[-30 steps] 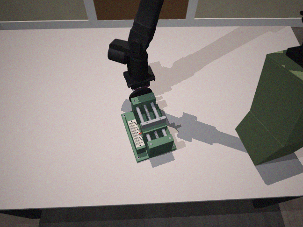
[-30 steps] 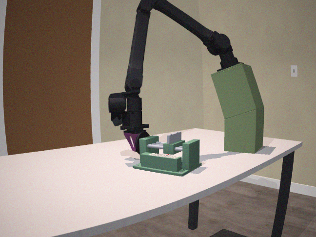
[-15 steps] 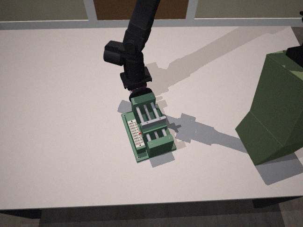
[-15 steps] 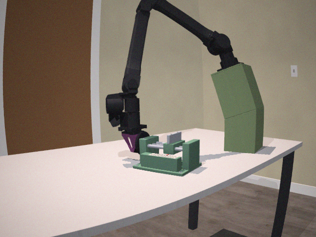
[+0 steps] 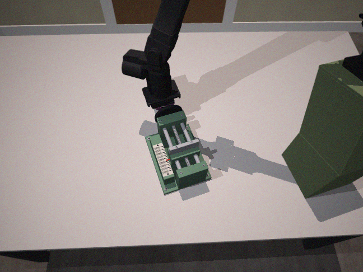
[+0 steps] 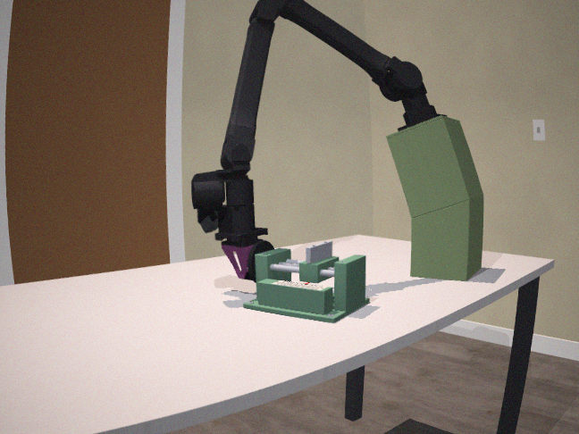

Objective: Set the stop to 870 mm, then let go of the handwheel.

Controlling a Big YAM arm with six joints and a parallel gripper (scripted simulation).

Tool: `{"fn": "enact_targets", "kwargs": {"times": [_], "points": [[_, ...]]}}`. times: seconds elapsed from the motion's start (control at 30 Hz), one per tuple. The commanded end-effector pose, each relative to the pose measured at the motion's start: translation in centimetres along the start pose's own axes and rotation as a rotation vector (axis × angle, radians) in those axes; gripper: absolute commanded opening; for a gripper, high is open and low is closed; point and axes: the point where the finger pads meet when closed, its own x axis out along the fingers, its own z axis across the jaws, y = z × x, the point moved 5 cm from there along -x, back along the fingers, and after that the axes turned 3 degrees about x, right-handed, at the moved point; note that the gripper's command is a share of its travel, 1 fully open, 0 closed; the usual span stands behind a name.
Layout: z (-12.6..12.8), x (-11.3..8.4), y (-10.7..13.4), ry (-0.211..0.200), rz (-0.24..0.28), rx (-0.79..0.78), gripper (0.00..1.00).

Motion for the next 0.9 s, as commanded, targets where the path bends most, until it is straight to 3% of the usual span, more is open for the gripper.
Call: {"fn": "enact_targets", "kwargs": {"times": [0.0,0.87], "points": [[3.0,0.0,0.5,-0.041,-0.009,-0.007,0.06],[4.7,-1.0,0.6,-0.042,-0.009,-0.007,0.06]]}}
